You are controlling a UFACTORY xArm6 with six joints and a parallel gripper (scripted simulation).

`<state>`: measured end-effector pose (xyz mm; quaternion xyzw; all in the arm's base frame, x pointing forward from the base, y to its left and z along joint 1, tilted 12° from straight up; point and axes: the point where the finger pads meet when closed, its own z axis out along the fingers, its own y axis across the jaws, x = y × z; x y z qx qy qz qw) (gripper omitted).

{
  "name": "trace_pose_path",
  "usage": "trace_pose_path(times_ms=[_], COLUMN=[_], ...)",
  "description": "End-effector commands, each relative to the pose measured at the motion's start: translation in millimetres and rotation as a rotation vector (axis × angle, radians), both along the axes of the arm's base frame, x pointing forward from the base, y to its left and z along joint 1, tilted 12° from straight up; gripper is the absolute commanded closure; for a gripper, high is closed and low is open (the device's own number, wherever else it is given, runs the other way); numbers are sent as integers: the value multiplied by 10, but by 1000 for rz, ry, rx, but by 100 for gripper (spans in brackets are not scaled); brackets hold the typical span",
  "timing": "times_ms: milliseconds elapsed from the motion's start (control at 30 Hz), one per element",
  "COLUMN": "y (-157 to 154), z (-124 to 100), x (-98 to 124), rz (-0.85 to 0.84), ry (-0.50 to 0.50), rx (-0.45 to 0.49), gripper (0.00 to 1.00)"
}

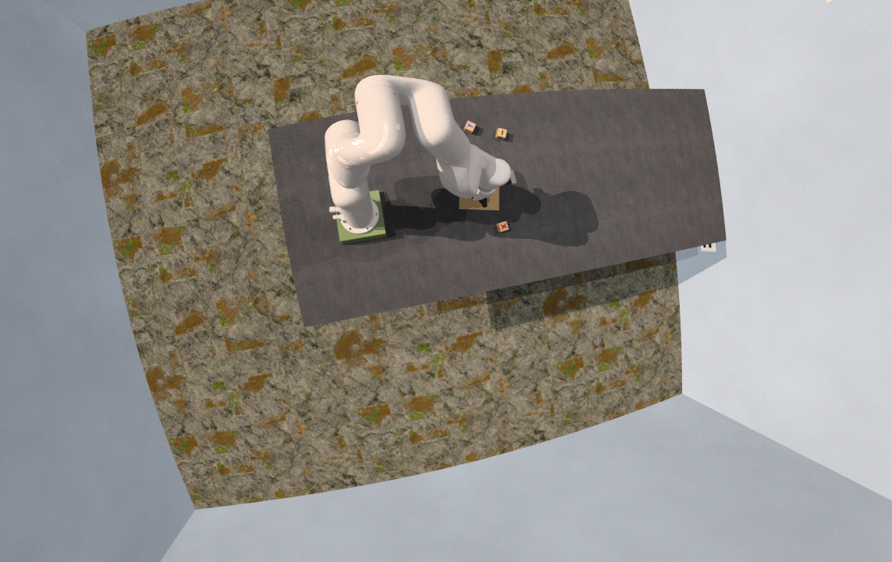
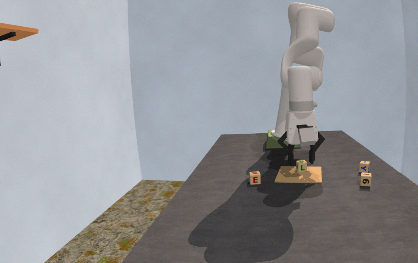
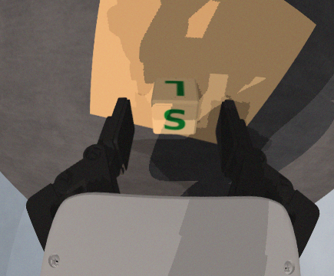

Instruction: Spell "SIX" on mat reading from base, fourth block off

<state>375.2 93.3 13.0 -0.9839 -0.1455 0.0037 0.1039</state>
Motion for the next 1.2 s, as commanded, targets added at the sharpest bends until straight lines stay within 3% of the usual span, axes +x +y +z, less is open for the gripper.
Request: trace_pose_path(times_ms=[0,300,1167], y=[18,39,39], z=[-59,-159,-162], x=[19,16,16], rz=[0,0,0], ry=[-5,-5,-5], rx=[1,1,1], gripper=[31,31,31])
